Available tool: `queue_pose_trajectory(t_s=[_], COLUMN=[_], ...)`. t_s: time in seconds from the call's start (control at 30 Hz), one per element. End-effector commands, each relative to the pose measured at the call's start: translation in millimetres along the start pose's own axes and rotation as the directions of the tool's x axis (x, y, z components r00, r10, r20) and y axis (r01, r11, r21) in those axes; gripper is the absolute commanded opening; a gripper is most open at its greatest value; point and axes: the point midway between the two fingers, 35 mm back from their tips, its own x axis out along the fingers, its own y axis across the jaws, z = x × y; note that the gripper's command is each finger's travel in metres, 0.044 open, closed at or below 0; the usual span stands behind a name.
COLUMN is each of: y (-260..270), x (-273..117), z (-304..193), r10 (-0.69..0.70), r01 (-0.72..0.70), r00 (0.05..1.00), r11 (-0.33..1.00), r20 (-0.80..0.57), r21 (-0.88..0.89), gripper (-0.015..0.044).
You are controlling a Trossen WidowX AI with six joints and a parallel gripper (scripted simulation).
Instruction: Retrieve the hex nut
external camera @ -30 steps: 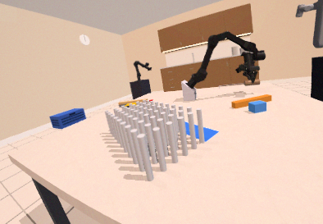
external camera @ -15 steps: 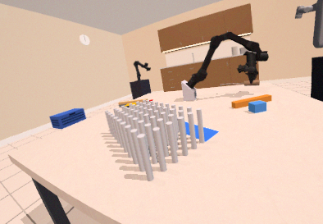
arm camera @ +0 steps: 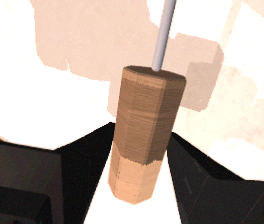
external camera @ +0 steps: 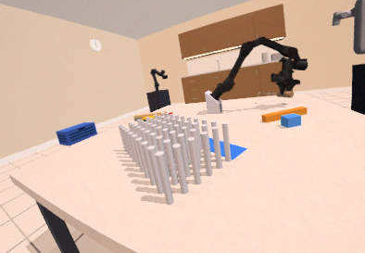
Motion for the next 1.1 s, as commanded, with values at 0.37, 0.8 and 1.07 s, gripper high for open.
queue_pose_trajectory(t_s=[0.37,0.8,1.07], y=[-2.2,-7.8,-10.5], x=[2.7,23.2,36.0], z=[-0.7,-0.8,-0.7], r10=[0.005,0.007,0.008], r01=[-0.010,-0.010,-0.011], r00=[0.999,1.000,1.000], r11=[0.991,0.991,0.992], r20=[0.031,0.029,0.028], r21=[0.134,0.131,0.129], gripper=[0.0000,0.0000,0.0000])
